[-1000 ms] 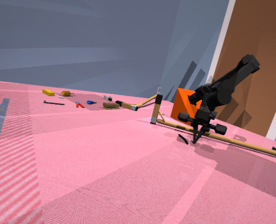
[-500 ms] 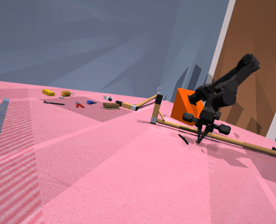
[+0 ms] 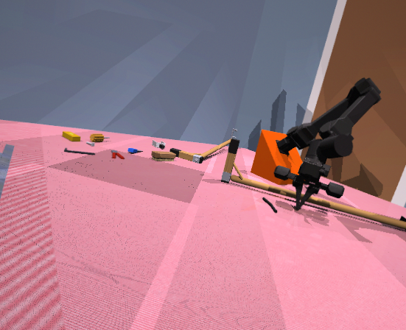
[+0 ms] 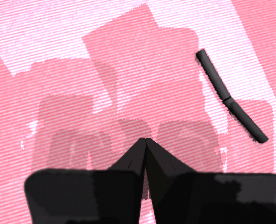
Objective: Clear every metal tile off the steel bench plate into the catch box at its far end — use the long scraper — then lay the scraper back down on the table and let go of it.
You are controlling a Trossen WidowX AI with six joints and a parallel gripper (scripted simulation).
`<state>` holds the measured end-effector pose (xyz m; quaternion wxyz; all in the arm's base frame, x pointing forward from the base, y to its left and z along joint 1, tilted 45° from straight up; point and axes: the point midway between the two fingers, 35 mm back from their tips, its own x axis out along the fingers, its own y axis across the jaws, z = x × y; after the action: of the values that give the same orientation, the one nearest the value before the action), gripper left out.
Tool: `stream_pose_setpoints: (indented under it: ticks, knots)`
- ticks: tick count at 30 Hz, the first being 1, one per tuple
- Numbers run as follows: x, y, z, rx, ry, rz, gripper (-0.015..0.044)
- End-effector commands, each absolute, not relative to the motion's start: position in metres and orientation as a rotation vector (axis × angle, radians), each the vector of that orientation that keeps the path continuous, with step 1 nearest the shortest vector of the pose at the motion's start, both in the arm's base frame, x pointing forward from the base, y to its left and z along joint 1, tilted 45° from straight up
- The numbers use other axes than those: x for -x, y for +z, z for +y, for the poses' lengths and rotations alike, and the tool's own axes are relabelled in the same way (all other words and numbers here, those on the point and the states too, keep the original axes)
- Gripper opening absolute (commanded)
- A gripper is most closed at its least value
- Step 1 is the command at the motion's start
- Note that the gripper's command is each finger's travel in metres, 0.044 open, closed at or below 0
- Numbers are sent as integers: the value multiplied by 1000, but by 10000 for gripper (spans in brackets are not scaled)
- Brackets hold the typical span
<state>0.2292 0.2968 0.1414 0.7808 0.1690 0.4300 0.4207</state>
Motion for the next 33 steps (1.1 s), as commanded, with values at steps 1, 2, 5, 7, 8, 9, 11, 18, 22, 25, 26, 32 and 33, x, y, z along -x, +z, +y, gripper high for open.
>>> stream_pose_setpoints:
  ticks: [1,2,5,7,8,9,11,18,22,25,26,32,33]
  knots:
    - [-221,140,295,-368,904,930,0]
    - [-220,140,294,-369,904,930,0]
    - [-215,140,293,-370,904,930,0]
    - [-212,140,293,-370,904,930,0]
    - [-210,140,292,-371,904,929,0]
    - [-208,140,292,-371,904,929,0]
    - [-205,139,291,-372,904,929,0]
    - [-193,138,288,-375,905,928,0]
    - [-187,138,287,-377,906,927,0]
    - [-182,137,285,-379,906,927,0]
    - [-181,137,285,-379,907,926,0]
    - [-171,135,282,-383,908,925,0]
    - [-170,135,281,-384,908,925,0]
